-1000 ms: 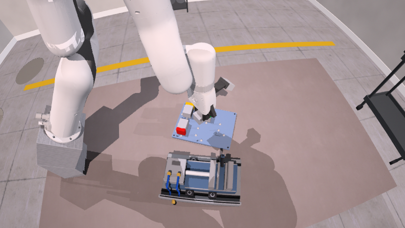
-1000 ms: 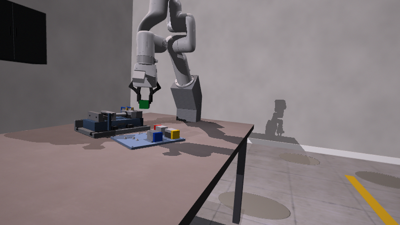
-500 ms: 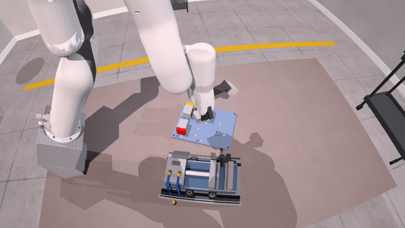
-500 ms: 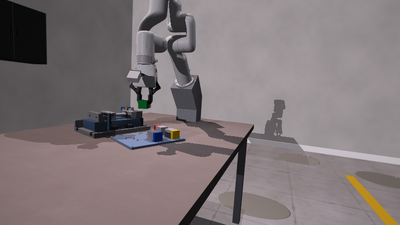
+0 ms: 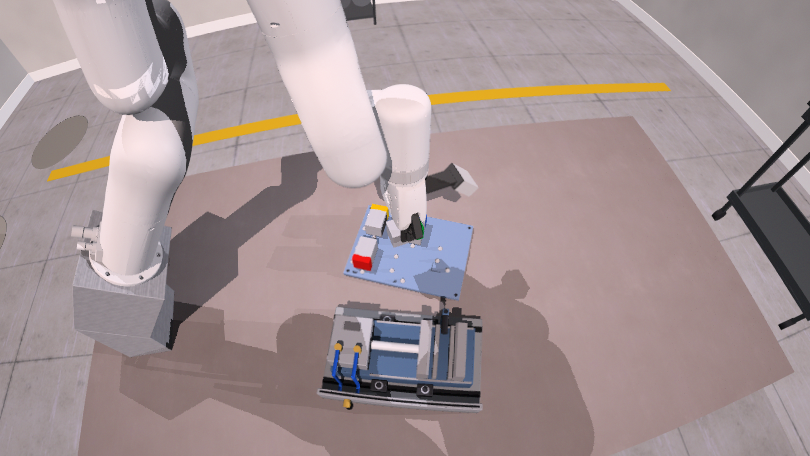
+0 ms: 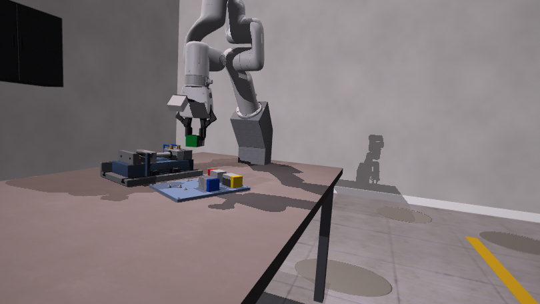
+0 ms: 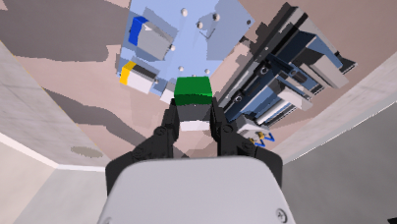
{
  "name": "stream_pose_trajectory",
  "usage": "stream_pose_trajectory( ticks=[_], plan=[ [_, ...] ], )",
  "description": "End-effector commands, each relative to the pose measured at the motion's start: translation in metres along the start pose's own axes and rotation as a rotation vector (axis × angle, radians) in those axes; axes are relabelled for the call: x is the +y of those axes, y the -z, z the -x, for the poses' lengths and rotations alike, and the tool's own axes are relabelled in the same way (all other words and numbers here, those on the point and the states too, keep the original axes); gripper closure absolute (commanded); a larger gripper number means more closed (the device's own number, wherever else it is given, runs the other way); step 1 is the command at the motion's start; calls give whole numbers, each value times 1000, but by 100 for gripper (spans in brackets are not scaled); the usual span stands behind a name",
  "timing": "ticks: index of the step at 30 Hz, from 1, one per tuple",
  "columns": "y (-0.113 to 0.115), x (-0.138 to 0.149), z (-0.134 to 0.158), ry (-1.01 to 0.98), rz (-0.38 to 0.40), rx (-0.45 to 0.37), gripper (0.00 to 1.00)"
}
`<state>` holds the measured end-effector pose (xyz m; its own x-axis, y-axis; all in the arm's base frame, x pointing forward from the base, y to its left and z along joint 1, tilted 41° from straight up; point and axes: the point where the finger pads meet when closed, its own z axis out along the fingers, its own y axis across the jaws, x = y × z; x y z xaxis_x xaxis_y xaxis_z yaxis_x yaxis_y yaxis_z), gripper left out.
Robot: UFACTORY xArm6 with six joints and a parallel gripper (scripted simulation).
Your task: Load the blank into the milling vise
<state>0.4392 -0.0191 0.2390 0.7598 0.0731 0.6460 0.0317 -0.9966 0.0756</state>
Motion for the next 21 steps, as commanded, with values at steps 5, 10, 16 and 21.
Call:
stream_pose_trajectory(
  ticks=[5, 10, 16, 21],
  plan=[
    [1, 0, -1, -42, 9, 2, 100],
    [1, 0, -1, -107, 6, 3, 100],
    [1, 0, -1, -245, 6, 3, 100],
    [1, 0, -1, -268, 6, 3, 100]
  ],
)
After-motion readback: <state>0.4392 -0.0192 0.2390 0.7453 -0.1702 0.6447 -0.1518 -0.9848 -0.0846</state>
